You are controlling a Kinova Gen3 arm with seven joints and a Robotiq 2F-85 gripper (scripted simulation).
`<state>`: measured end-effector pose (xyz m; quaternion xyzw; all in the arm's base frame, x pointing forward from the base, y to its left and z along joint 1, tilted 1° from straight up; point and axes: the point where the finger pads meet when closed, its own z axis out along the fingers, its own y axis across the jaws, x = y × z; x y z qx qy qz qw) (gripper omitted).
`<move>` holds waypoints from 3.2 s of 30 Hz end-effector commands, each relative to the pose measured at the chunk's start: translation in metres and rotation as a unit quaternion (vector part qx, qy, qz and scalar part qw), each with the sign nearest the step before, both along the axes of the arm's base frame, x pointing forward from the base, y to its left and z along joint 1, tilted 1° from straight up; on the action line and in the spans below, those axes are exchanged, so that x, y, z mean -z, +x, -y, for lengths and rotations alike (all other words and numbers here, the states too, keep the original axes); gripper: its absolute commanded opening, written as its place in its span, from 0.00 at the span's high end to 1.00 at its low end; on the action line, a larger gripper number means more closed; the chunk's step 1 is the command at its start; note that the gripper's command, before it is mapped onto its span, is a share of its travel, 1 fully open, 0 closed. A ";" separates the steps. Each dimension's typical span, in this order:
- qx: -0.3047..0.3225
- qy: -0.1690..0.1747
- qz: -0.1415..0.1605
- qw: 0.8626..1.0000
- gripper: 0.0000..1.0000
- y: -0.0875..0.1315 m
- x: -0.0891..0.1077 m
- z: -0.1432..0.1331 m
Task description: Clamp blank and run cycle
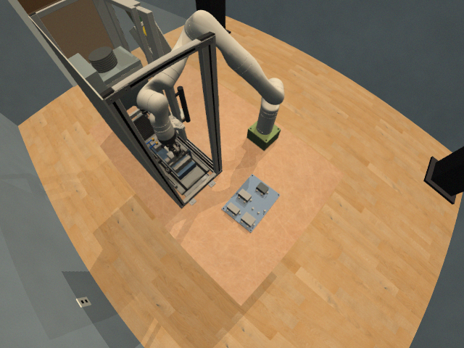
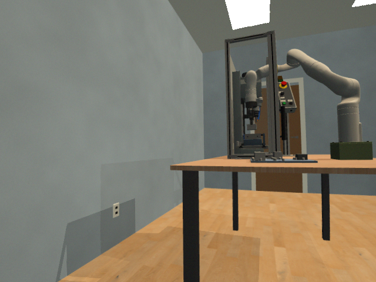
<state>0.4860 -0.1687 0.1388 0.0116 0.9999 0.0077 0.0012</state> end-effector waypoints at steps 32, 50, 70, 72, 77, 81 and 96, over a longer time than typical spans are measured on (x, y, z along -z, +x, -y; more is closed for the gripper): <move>-0.002 -0.002 0.000 1.000 0.90 0.002 0.018 0.002; -0.002 -0.002 0.000 1.000 0.90 0.002 0.021 0.001; -0.002 -0.002 0.000 1.000 0.90 0.002 0.025 0.001; -0.002 -0.002 0.000 1.000 0.90 0.002 0.025 0.001; -0.002 -0.002 0.000 1.000 0.90 0.002 0.025 0.001; -0.002 -0.002 0.000 1.000 0.90 0.002 0.025 0.001; -0.002 -0.002 0.000 1.000 0.90 0.002 0.027 0.002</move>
